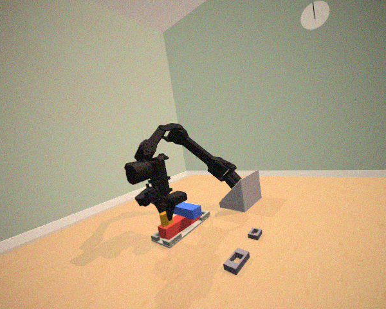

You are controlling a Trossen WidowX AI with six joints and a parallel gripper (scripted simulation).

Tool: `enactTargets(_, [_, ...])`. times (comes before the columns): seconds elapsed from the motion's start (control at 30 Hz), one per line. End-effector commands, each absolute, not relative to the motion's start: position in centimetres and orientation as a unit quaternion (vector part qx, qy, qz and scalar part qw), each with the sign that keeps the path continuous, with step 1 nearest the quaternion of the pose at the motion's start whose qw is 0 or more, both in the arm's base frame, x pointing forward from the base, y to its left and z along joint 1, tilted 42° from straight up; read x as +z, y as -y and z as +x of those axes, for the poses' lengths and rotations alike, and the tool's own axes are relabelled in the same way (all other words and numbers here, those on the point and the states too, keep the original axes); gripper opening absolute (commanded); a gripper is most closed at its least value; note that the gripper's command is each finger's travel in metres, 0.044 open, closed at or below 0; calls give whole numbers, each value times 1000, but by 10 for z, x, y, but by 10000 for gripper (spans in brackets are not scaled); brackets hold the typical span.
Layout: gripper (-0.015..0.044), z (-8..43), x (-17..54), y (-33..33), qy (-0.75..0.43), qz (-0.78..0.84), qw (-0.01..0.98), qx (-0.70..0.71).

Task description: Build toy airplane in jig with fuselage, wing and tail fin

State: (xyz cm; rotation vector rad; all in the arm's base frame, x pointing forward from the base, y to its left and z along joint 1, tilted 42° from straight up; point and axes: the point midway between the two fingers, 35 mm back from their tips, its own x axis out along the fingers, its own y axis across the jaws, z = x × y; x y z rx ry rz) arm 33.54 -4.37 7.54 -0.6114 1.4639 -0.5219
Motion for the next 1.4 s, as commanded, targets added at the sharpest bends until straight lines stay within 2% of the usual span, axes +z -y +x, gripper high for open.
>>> enactTargets(0.0, [260,335,76,44,-650,-271,671,-232])
enactTargets(0.3, [260,336,77,42,-650,-271,671,-232])
enactTargets(0.57, [260,331,142,-17,-650,-274,670,-231])
enactTargets(1.37, [260,336,143,-17,-650,-274,670,-231])
